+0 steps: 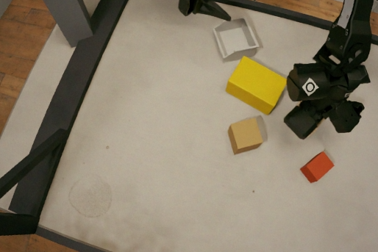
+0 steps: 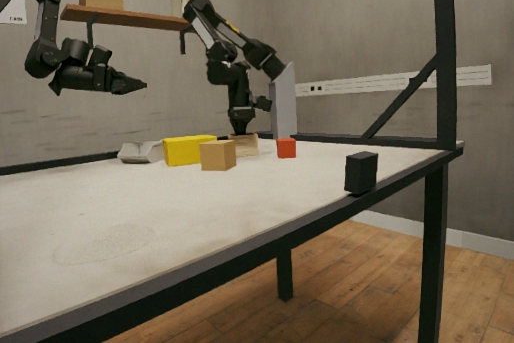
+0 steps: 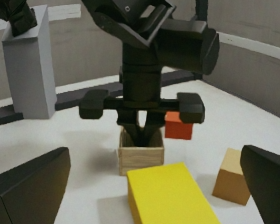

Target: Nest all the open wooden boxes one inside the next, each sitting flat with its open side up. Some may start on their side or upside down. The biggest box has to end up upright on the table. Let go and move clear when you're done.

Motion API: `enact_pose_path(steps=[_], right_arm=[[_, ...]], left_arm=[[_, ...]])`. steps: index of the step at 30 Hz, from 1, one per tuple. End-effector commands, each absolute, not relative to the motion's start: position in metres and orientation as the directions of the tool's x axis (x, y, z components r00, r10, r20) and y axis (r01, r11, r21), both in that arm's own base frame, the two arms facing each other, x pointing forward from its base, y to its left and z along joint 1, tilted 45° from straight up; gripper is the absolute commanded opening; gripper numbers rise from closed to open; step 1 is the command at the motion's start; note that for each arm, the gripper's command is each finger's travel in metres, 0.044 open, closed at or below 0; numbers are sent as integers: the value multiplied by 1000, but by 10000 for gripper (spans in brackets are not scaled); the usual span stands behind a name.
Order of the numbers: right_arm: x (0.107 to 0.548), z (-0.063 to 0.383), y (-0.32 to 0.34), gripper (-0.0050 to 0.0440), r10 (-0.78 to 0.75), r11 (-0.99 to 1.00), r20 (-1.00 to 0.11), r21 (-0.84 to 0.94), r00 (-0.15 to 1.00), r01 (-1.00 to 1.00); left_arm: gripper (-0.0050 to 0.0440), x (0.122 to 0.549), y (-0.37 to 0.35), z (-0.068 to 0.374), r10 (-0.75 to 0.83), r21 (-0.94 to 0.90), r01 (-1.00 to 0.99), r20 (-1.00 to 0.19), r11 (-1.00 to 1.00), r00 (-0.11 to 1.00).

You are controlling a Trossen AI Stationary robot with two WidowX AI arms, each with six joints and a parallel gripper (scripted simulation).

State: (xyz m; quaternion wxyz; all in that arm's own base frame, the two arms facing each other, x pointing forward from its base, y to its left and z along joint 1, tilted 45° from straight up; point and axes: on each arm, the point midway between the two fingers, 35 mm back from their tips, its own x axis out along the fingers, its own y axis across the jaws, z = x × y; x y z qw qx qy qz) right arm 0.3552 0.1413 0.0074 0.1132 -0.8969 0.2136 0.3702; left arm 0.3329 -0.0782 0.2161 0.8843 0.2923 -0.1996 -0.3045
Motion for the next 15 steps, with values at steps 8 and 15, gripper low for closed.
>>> enact_pose_path(steps=[8, 15], right_arm=[[349, 31, 153, -3, -284, -658, -700, -355, 656, -664], [340, 40, 158, -13, -283, -369, -701, -551, 655, -749]], left_arm=[[400, 333, -77, 216, -654, 639, 421, 175, 644, 736], [400, 333, -77, 216, -654, 639, 421, 175, 644, 736]])
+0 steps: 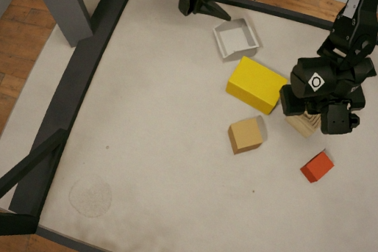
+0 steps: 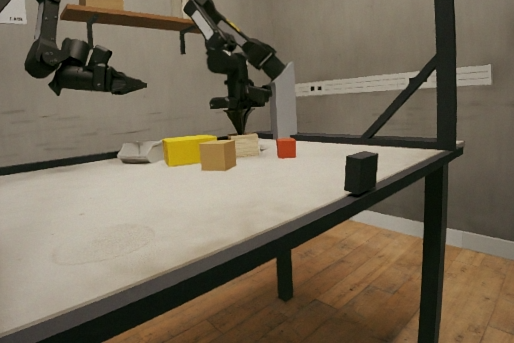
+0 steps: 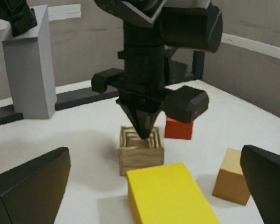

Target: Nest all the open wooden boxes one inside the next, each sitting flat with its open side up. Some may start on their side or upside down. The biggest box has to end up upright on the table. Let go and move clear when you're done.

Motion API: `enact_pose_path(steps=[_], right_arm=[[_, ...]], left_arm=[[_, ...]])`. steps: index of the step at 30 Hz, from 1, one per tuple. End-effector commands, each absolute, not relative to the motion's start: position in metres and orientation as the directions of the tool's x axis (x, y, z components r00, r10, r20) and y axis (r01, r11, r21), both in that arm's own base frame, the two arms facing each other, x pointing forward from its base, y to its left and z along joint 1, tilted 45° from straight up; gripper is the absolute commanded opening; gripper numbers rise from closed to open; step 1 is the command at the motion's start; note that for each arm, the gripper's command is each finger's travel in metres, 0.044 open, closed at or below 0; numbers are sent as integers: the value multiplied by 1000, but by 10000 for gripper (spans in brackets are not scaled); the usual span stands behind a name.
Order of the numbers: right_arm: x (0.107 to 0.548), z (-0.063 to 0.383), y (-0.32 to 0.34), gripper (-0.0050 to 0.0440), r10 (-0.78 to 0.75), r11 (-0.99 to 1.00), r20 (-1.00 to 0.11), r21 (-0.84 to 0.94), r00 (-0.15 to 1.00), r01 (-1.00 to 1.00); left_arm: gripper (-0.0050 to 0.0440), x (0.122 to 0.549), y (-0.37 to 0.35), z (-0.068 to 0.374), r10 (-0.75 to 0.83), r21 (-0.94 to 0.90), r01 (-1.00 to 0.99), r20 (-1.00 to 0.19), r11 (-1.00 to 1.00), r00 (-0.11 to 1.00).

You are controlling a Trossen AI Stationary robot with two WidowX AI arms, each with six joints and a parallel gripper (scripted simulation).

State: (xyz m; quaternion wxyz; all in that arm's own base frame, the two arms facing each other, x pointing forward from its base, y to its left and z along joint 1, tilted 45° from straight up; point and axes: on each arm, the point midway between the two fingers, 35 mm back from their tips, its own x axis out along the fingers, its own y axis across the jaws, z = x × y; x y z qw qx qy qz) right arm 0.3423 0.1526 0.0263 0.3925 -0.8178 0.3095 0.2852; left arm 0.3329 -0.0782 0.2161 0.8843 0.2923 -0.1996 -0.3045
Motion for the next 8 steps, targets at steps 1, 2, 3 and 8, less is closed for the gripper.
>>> enact_pose_path(steps=[1, 2, 3, 8], right_arm=[[339, 41, 158, -20, -283, -330, -701, -570, 655, -753], [339, 42, 158, -27, -283, -290, -701, -588, 654, -755], [337, 43, 159, -35, -282, -249, -701, -605, 654, -756], [332, 48, 161, -50, -282, -41, -702, -672, 654, -739]], left_arm=[[400, 333, -77, 216, -654, 639, 421, 175, 644, 736], [400, 333, -77, 216, -654, 639, 421, 175, 644, 736], [400, 333, -77, 216, -654, 639, 421, 175, 644, 736], [400, 333, -77, 216, -654, 639, 421, 175, 644, 736]])
